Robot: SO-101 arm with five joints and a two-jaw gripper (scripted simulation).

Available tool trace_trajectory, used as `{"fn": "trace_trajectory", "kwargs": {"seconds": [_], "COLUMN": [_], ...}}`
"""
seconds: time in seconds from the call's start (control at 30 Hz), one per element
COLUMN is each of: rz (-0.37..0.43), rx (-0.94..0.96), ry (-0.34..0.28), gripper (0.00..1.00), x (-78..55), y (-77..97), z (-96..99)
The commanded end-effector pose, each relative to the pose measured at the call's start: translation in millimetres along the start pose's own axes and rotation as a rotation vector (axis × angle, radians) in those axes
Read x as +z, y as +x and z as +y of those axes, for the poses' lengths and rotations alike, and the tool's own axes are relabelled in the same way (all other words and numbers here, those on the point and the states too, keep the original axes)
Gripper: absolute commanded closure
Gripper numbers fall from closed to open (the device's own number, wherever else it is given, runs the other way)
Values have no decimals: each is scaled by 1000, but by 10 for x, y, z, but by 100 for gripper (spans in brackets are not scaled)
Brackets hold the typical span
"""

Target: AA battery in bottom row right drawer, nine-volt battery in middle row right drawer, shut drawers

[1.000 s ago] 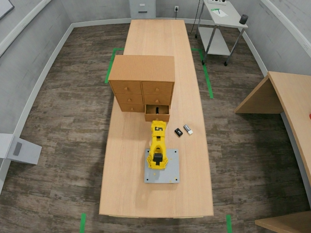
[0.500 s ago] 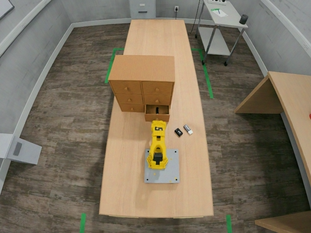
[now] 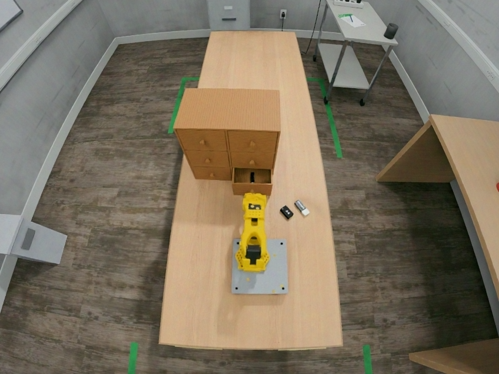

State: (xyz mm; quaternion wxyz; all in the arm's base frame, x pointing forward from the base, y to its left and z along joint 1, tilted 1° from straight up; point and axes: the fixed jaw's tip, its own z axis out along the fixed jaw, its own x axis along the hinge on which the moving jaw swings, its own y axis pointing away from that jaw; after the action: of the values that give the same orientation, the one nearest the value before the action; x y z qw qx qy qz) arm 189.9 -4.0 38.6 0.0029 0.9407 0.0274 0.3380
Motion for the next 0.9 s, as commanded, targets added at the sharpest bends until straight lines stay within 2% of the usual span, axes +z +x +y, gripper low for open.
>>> {"fn": "trace_trajectory", "kwargs": {"seconds": [0.0,0.87], "rz": [-16,-16], "rx": [0,0], "ry": [-1,-2], "gripper": [79,79], "x": [18,25], "y": [-49,-77], "z": [4,6]}}
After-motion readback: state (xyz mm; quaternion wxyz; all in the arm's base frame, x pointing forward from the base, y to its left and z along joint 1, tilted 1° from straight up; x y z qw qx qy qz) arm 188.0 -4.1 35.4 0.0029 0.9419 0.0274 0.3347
